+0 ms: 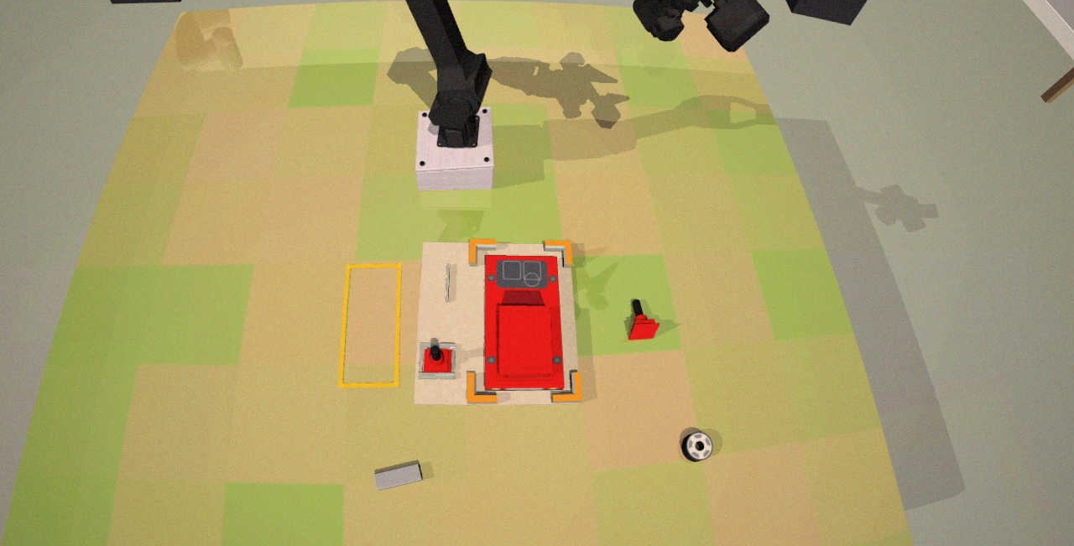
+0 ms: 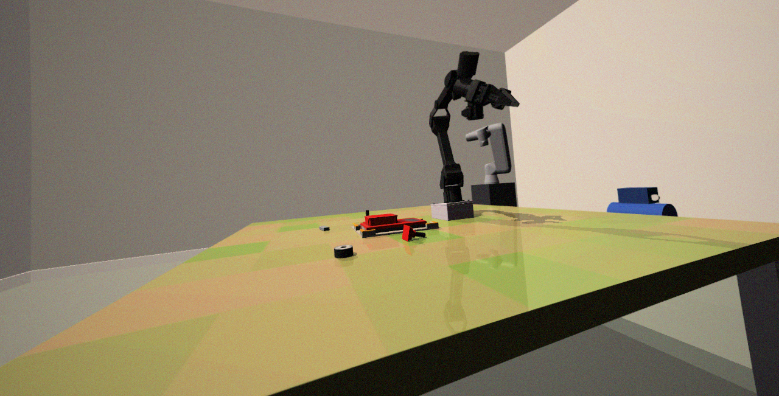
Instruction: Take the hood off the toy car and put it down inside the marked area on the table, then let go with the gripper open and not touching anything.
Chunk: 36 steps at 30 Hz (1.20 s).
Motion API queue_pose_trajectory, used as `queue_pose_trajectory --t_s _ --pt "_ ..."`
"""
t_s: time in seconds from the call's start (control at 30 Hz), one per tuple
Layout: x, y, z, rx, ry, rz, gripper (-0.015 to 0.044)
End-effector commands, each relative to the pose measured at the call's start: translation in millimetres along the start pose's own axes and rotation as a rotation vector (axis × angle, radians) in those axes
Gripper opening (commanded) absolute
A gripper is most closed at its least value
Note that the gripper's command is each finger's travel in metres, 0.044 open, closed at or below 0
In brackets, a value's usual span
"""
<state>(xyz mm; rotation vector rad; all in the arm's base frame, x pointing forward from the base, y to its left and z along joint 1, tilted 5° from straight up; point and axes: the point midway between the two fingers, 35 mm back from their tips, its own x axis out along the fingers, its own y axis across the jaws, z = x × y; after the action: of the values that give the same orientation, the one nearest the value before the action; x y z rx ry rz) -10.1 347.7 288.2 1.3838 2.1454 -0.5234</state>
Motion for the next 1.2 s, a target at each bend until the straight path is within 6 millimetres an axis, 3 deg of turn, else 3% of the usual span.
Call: queue_pose_trajectory --t_s 0.0,0.23,0.5,0.63,0.8,1.17 --pt "0.1 2.3 1.1 -0.006 -0.004 0.006 0.0246" --pt "-5.9 87.7 52.8 -0.248 -0.2 0.175 0.043" --pt "-37.6 172.4 136.5 -0.488 -0.511 0.241 0.044" --pt "-54.5 196.8 173.7 -0.587 -0.64 0.2 0.044" --pt "-84.3 222.8 239.6 -0.764 -0.803 0.021 0.044" --pt "-140.3 235.2 343.8 -1.058 -0.912 -0.419 0.044"
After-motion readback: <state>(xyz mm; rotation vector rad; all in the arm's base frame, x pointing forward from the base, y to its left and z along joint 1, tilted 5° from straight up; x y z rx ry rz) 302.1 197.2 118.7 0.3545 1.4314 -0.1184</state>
